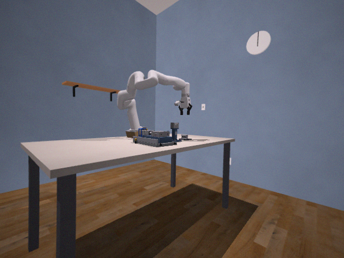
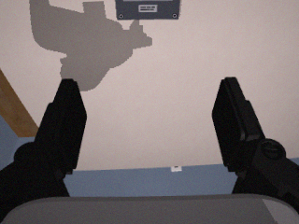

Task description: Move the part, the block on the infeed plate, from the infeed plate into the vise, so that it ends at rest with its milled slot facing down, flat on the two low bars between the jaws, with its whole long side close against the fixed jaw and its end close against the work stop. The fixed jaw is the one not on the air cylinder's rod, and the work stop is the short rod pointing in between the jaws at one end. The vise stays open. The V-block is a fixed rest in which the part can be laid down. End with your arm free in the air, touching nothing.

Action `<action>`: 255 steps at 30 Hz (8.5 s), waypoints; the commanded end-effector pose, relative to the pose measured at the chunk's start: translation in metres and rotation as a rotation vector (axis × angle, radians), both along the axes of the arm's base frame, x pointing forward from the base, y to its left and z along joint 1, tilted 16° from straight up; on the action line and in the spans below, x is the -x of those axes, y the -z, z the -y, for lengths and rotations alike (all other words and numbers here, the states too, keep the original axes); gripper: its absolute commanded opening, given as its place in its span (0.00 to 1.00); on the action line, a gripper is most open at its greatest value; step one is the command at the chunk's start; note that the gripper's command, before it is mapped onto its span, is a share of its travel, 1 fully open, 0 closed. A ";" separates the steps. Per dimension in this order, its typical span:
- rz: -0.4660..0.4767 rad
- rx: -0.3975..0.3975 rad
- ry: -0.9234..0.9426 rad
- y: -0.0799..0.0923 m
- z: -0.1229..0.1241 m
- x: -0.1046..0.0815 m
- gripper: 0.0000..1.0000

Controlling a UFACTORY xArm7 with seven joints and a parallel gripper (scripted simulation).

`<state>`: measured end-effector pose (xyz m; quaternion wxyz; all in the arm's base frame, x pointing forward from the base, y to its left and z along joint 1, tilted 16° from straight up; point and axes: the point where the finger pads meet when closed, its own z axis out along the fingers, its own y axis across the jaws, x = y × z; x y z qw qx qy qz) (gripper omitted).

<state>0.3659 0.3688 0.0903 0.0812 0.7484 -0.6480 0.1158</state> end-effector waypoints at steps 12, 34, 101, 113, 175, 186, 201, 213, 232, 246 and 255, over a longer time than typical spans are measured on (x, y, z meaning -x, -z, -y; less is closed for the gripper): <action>0.012 -0.035 0.004 -0.021 0.004 -0.012 0.89; 0.067 -0.156 0.015 -0.105 0.031 -0.048 0.89; 0.380 -0.224 -0.207 -0.345 0.031 0.057 0.89; 0.327 -0.150 -0.216 -0.290 -0.004 0.062 0.89; 0.010 -0.001 -0.008 -0.004 -0.003 0.002 0.89; 0.005 -0.001 -0.003 0.000 -0.002 0.002 0.89; 0.005 0.000 -0.003 0.001 -0.002 0.002 0.89; 0.004 0.000 -0.003 0.001 -0.002 0.001 0.89; 0.001 0.001 -0.002 0.010 0.001 0.001 0.89; 0.001 0.001 -0.002 0.025 0.005 0.000 0.89; 0.001 0.001 -0.002 0.036 0.008 -0.001 0.89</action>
